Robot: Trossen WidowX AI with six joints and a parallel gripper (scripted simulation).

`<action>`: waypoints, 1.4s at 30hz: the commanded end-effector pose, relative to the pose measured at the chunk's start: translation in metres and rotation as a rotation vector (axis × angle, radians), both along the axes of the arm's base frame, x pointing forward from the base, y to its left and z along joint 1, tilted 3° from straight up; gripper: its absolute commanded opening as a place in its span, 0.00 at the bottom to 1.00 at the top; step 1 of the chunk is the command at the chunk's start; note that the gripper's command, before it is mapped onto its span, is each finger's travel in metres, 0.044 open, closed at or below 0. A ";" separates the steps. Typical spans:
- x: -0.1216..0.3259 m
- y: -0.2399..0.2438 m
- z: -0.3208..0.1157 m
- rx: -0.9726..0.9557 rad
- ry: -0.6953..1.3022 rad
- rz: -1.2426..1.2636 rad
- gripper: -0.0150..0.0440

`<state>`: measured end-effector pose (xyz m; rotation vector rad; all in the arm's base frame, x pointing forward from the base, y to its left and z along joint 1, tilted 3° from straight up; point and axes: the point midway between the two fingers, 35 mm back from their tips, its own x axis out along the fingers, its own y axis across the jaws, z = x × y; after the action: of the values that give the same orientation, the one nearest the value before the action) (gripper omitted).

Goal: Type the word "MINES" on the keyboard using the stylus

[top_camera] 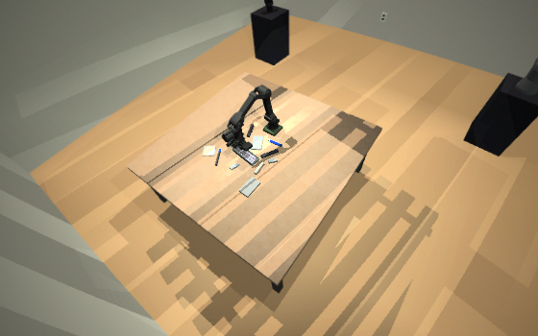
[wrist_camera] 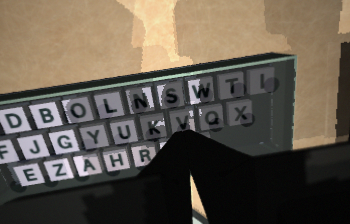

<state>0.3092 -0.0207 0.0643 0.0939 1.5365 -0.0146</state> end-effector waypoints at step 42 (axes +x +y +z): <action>-0.027 0.072 0.002 0.008 0.004 -0.004 0.25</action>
<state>0.2826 0.0461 0.0663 0.0935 1.5374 -0.0032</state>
